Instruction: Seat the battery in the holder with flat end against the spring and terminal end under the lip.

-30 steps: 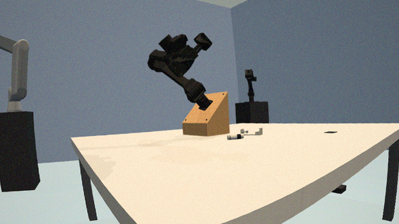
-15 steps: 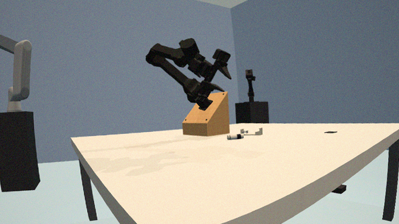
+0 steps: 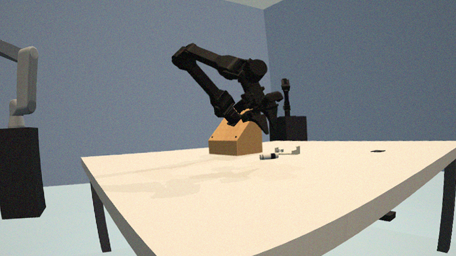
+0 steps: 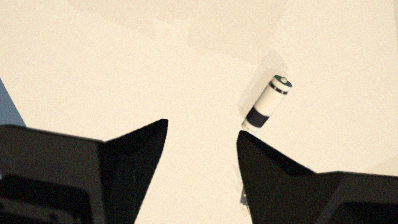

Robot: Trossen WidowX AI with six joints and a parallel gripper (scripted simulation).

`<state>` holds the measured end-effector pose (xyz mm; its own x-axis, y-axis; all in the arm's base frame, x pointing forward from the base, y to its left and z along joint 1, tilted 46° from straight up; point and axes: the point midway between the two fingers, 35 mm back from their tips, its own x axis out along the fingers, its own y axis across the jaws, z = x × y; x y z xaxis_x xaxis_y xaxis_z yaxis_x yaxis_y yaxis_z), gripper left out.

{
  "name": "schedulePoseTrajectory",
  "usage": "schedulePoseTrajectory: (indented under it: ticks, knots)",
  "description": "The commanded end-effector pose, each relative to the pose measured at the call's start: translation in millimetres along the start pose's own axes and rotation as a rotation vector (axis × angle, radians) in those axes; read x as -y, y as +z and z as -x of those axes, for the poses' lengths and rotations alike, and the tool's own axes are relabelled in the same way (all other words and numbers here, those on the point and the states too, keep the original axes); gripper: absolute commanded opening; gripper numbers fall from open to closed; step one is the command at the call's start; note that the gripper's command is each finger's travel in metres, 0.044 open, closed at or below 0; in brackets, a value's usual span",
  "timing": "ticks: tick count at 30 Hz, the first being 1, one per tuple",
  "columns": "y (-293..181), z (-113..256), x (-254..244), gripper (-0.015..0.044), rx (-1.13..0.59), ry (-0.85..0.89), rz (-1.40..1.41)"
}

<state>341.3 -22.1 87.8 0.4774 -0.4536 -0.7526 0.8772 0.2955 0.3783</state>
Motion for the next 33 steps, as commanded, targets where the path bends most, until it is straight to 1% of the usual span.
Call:
schedulePoseTrajectory:
  ticks: [1,16,33]
  knots:
    - [-16,-30,40,0.0220,0.252,-0.279,-0.241]
    - [-15,-31,40,0.0220,0.252,-0.279,-0.241]
    - [-10,-57,48,0.0220,0.251,-0.279,-0.242]
